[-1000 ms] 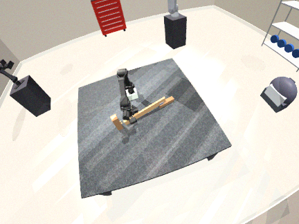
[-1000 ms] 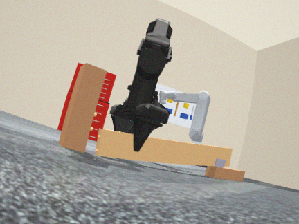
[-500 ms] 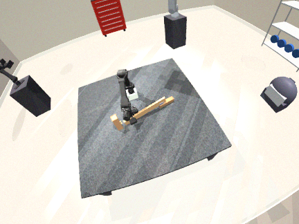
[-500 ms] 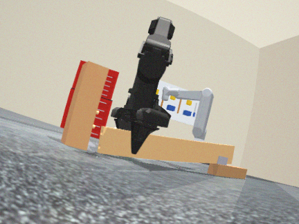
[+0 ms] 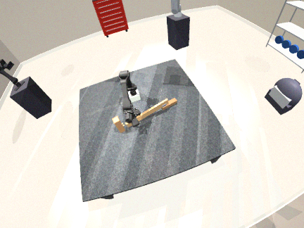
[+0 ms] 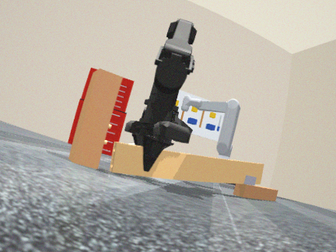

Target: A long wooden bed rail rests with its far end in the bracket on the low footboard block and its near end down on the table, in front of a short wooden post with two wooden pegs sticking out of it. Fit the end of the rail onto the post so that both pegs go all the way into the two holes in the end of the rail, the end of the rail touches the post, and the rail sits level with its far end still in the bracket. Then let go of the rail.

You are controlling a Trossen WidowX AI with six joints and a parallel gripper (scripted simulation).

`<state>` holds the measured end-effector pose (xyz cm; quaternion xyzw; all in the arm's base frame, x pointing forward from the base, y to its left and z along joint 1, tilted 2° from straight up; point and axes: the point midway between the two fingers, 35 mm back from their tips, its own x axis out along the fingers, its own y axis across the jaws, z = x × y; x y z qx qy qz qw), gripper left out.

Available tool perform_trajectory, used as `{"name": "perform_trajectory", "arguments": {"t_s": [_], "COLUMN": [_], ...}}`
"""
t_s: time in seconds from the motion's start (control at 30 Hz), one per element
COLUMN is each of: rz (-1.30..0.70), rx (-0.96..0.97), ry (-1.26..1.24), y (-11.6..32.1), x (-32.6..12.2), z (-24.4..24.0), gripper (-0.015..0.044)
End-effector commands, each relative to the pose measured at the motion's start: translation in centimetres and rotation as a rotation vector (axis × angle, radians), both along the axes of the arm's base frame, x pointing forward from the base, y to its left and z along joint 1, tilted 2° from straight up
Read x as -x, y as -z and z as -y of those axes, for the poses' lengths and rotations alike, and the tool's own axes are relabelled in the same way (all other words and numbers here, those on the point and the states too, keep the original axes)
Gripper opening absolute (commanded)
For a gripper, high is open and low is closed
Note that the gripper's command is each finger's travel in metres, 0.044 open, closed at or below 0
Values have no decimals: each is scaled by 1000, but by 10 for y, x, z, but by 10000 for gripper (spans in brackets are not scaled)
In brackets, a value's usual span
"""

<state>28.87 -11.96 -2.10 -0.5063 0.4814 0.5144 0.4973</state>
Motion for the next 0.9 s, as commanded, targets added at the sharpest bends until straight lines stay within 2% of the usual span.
{"name": "perform_trajectory", "arguments": {"t_s": [0.0, 0.87], "rz": [1, 1], "rx": [-3, -3], "ry": [0, 0], "y": [0, -8], "x": [0, -1], "z": [0, 0], "gripper": [0, 0]}}
